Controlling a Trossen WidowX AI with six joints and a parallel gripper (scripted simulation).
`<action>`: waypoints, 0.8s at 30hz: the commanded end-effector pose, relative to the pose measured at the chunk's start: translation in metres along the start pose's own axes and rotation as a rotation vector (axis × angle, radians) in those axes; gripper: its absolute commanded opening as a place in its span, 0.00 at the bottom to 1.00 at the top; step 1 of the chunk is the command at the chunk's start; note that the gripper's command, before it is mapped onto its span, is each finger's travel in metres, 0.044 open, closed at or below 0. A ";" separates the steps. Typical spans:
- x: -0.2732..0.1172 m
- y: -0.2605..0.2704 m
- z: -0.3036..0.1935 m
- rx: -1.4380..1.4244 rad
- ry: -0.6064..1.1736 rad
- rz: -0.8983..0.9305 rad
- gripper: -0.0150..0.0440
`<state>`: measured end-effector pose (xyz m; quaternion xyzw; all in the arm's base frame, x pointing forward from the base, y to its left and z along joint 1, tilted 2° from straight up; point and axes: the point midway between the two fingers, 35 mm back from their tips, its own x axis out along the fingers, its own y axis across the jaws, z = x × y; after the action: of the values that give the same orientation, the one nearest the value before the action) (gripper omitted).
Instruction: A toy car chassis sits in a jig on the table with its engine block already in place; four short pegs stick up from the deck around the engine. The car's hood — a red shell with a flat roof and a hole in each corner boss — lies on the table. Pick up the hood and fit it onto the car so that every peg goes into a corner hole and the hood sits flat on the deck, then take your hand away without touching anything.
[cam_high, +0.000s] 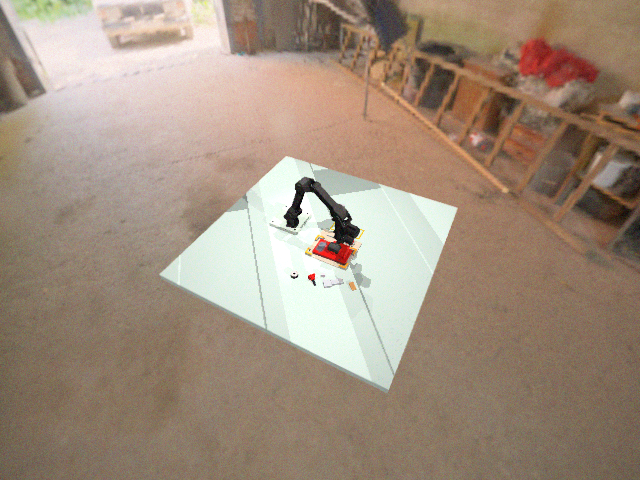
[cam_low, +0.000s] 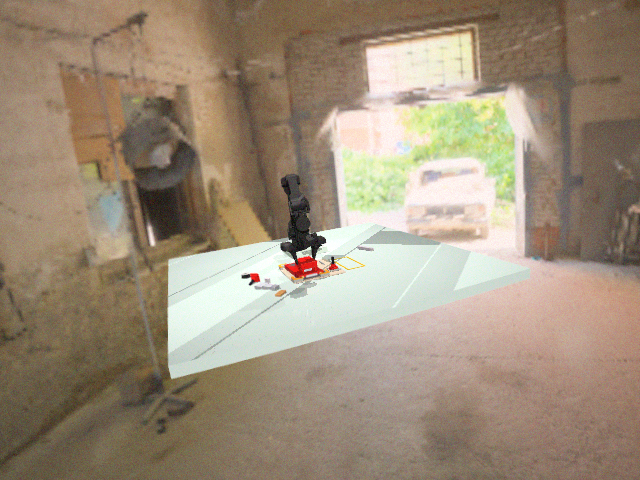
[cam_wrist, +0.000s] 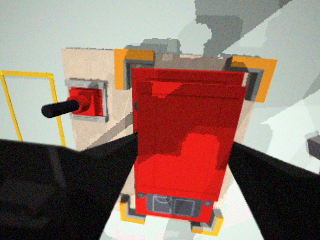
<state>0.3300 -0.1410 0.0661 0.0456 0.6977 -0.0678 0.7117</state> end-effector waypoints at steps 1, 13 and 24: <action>0.003 -0.001 0.000 -0.004 0.004 -0.003 0.25; 0.008 0.000 0.000 -0.004 0.004 -0.003 0.25; 0.013 0.000 0.000 -0.004 0.004 -0.003 0.25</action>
<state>0.3305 -0.1413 0.0563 0.0451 0.6976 -0.0679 0.7118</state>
